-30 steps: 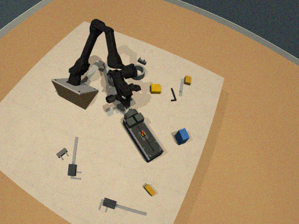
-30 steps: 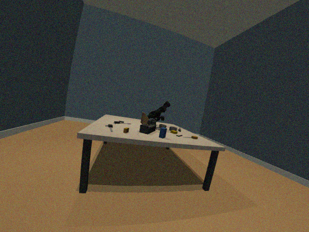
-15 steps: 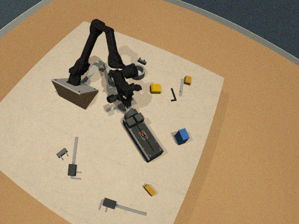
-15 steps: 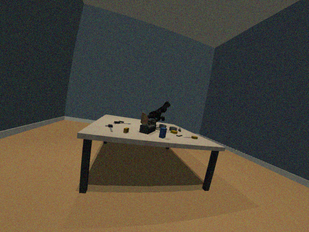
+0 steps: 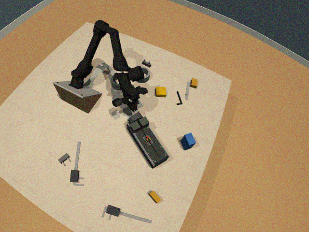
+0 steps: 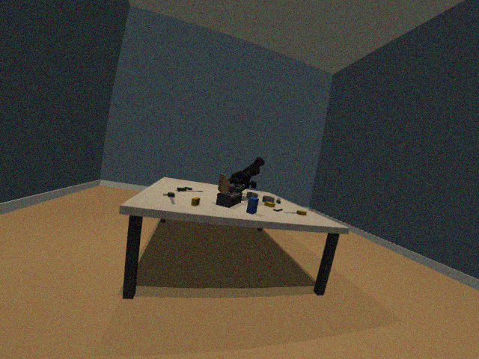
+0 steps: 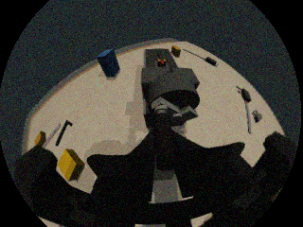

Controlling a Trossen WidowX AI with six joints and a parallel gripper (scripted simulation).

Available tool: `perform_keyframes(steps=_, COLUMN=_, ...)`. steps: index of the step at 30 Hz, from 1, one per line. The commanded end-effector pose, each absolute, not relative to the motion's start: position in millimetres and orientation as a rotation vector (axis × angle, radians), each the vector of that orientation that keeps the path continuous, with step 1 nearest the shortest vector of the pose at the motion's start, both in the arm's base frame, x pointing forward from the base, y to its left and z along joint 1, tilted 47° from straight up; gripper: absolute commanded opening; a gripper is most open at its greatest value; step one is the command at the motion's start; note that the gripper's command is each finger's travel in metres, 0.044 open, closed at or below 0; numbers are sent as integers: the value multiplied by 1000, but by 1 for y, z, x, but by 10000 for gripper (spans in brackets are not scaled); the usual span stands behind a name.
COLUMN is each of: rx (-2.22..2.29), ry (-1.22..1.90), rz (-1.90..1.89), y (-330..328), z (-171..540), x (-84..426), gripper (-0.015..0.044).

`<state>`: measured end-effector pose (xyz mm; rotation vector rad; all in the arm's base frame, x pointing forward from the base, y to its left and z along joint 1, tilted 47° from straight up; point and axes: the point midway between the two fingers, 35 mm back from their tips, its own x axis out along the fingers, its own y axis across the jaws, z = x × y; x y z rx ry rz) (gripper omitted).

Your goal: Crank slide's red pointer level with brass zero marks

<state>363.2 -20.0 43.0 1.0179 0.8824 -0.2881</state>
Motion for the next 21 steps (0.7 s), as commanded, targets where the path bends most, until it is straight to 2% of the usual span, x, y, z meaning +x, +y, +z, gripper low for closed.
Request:
perform_keyframes(steps=1, rx=1019, ry=886, rz=-273, y=-11, z=42, x=368, gripper=0)
perform_keyframes(steps=21, rx=1021, ry=886, rz=-273, y=7, z=25, x=370, gripper=0)
